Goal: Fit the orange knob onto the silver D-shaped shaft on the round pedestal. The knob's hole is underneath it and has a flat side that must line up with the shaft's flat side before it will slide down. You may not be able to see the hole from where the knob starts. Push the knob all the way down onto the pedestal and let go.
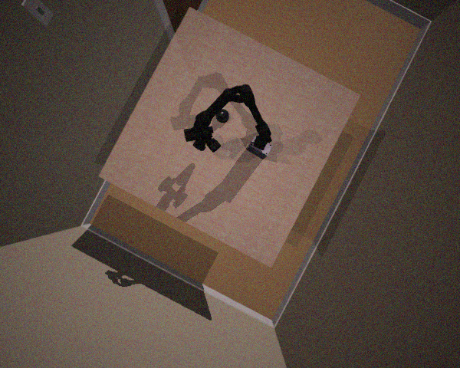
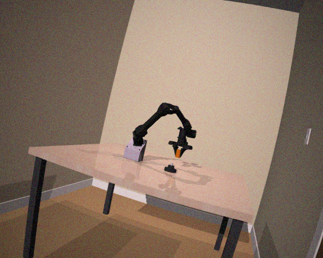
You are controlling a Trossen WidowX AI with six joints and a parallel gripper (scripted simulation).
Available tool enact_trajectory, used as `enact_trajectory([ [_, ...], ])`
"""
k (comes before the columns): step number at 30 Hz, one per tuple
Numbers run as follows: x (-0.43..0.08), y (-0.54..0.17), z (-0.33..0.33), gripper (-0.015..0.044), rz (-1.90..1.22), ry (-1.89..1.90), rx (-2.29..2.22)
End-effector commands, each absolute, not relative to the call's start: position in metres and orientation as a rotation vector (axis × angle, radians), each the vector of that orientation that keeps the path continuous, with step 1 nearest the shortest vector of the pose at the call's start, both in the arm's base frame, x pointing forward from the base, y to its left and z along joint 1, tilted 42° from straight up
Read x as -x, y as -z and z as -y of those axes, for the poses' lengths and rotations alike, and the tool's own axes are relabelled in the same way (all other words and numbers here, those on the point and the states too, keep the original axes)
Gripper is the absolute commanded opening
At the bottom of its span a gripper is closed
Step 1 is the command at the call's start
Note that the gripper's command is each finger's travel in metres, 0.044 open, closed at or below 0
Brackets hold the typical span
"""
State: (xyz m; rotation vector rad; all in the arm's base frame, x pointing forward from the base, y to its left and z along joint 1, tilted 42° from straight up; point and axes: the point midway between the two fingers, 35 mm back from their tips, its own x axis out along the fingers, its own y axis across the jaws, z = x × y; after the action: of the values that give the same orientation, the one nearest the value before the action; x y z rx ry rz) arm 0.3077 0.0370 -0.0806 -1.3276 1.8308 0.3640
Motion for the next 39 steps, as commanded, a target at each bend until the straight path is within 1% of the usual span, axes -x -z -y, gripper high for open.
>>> enact_trajectory([
  [1,-0.312,0.07,-0.048,0.0,-1.821,-0.363,1.319],
  [18,-0.315,0.037,-0.074,0.0,-1.849,-0.358,1.308],
  [39,-0.324,0.006,-0.014,0.0,-1.836,-0.377,1.3],
])
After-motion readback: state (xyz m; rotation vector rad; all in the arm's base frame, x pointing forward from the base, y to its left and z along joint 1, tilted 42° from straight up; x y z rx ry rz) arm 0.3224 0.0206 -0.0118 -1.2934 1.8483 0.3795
